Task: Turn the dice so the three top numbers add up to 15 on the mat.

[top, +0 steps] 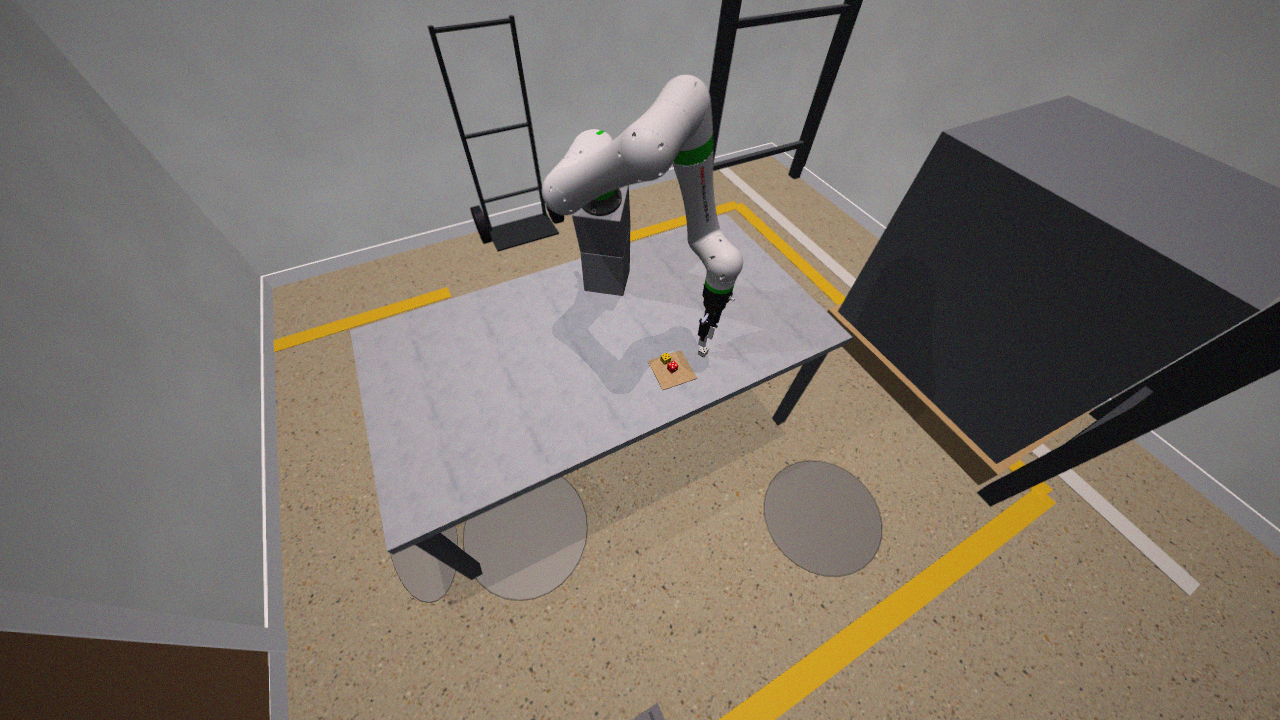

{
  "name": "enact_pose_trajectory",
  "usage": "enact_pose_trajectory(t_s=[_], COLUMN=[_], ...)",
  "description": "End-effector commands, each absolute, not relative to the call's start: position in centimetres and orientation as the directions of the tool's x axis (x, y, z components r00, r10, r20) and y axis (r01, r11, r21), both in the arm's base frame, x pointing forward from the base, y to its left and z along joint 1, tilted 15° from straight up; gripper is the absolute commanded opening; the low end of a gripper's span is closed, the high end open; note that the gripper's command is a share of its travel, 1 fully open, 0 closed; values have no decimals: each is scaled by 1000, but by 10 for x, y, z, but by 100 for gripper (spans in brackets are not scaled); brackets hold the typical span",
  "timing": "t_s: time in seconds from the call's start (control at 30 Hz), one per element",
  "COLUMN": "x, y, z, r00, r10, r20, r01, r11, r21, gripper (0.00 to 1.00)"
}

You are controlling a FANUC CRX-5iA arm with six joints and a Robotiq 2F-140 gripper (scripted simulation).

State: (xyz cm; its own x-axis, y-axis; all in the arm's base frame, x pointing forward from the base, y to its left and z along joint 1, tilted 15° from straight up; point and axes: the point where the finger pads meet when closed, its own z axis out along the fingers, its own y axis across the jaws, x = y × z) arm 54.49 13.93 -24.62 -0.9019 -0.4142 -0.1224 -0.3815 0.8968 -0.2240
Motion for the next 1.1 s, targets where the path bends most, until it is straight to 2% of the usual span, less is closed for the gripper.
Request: enact_pose_trajectory(t_s=[0.0,1.07], x=[546,553], y=[139,134], z=[-250,-281], r00=[-902,-902], r10=[-414,-414], r20=[-124,-124], r01=[-381,-381], r11=[897,897], r21=[-225,-225], gripper=[28,28])
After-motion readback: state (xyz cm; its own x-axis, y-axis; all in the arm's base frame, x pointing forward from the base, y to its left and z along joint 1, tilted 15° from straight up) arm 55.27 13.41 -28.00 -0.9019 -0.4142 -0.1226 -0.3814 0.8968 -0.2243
